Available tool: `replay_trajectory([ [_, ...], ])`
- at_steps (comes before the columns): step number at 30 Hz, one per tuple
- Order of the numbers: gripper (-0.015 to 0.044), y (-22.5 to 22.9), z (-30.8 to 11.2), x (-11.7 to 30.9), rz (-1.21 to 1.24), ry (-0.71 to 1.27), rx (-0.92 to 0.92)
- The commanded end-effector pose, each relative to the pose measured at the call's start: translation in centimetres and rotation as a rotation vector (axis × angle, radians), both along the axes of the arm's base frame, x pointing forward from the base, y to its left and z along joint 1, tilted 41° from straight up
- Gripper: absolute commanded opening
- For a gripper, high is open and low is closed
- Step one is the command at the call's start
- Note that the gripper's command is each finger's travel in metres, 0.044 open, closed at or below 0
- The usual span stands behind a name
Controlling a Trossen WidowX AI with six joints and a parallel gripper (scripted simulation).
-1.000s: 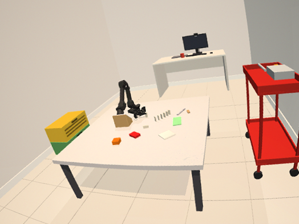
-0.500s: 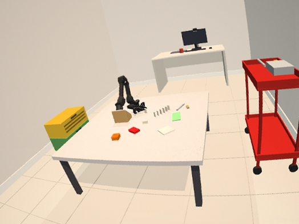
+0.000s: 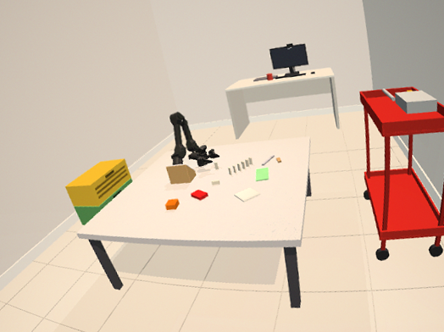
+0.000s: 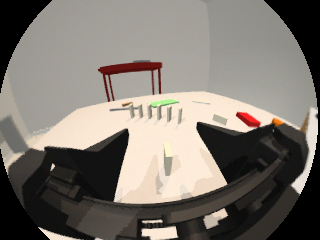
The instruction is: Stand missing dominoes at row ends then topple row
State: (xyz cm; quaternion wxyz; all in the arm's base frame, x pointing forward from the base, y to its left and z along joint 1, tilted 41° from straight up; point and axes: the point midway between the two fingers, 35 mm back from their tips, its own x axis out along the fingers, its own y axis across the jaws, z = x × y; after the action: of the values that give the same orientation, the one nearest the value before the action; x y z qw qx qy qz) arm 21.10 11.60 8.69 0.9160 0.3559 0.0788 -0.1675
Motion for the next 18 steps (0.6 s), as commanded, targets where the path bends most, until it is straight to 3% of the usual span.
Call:
replay_trajectory([
  [1,0.0440,-1.6,1.3,-0.2,0.001,0.003,0.002],
  [6,0.0440,-1.7,1.4,0.0,0.005,0.025,-0.021],
  [18,0.0440,-2.8,0.5,4.0,0.190,0.455,-0.417],
])
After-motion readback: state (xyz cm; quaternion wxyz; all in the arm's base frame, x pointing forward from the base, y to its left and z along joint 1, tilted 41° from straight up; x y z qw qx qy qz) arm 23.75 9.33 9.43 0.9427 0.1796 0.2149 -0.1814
